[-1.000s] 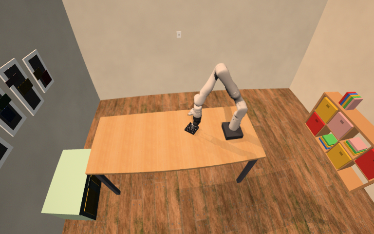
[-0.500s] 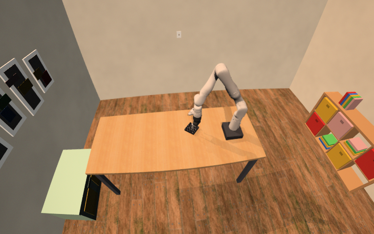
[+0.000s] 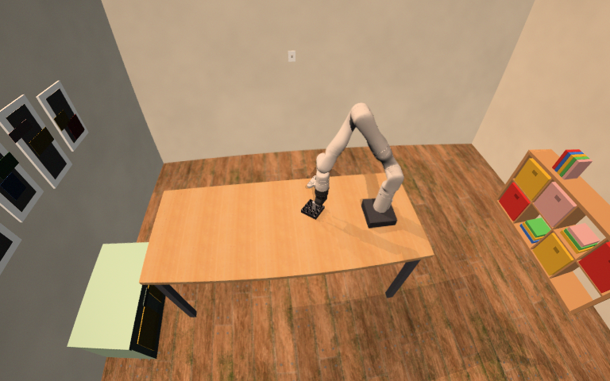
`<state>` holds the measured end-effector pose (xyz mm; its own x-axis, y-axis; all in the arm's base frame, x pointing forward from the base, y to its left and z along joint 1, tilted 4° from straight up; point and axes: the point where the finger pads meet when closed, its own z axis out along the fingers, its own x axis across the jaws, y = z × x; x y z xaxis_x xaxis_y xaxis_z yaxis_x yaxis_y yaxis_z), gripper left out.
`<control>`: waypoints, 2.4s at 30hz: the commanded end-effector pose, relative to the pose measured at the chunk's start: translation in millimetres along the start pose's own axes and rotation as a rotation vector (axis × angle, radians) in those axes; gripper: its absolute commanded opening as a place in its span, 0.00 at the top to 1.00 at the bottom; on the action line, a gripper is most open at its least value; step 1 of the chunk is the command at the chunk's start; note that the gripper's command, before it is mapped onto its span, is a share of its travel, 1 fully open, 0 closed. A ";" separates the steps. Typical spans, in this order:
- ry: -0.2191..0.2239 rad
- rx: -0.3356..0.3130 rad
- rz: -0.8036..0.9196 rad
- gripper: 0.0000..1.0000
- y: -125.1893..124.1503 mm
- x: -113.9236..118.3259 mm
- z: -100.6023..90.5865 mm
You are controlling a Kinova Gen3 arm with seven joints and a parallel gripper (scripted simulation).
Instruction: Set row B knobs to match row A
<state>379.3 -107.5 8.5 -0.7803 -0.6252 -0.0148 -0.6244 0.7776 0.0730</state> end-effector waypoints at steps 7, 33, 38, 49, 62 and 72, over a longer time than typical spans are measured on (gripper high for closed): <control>-0.001 0.001 0.000 0.00 -0.5 -0.3 -0.6; -0.001 0.001 0.000 0.00 -0.5 -0.3 -0.6; -0.001 0.001 0.000 0.00 -0.5 -0.3 -0.6; -0.001 0.001 0.000 0.00 -0.3 -0.3 -0.6; -0.001 0.001 0.000 0.00 12.6 0.3 -0.5; -0.001 0.001 0.000 0.00 29.6 1.1 -0.4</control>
<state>362.4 -89.7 9.2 -0.7848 -0.6196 -0.0151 -0.6189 0.7821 0.0731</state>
